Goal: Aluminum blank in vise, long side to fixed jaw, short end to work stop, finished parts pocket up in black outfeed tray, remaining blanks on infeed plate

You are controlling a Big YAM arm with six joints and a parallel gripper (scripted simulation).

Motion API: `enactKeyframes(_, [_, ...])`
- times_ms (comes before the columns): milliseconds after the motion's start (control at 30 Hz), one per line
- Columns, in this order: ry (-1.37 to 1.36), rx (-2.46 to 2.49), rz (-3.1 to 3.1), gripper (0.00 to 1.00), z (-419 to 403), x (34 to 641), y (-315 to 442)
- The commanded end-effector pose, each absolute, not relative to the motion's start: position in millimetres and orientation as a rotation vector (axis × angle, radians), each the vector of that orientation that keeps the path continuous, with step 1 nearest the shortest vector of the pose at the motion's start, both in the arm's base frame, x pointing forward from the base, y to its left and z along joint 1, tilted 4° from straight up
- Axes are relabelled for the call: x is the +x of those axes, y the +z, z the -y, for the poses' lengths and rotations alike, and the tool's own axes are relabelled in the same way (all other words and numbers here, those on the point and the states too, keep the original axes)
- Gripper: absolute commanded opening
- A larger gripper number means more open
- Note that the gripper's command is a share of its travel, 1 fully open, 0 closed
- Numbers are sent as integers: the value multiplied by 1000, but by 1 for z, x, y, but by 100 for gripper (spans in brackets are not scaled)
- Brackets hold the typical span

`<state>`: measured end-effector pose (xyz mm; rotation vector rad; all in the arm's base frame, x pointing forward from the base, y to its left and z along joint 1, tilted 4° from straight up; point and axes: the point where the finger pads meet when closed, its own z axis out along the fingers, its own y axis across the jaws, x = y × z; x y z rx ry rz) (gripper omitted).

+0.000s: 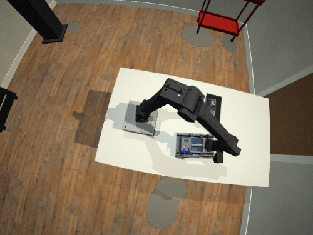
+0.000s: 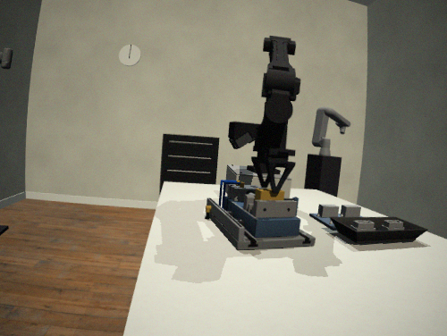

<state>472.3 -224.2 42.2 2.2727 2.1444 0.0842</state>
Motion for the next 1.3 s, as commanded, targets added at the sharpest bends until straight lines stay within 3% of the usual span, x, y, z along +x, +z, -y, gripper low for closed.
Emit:
enactKeyframes(0, [115,2239,-2105,64,223,482,59])
enactKeyframes(1267, [120,2237,-2091,64,235,501,58])
